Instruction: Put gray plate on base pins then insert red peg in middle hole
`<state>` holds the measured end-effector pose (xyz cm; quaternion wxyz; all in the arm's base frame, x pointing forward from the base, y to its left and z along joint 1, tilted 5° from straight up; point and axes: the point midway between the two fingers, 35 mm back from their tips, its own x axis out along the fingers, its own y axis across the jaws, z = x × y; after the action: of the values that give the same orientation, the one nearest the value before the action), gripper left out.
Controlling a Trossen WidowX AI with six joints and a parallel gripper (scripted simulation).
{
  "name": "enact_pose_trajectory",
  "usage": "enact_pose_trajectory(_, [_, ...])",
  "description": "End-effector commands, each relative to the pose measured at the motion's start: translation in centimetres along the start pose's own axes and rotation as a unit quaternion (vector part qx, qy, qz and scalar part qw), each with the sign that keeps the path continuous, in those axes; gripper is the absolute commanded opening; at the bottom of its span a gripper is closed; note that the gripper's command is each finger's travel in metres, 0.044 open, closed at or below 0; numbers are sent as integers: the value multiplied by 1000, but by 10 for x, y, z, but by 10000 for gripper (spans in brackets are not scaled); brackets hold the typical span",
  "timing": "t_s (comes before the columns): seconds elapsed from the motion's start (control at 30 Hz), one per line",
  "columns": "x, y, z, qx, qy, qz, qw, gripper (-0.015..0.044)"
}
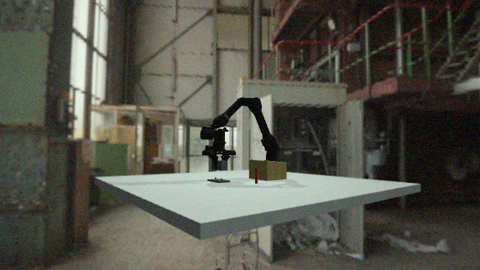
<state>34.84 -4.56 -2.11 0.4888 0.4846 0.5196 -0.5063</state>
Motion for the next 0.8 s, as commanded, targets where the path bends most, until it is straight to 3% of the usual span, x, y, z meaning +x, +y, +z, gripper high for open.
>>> enact_pose_trajectory(0.0, [5,-3,10,4,-3,0,1000,0])
enact_pose_trajectory(0.77, [9,-5,16,10,-4,-1,1000,0])
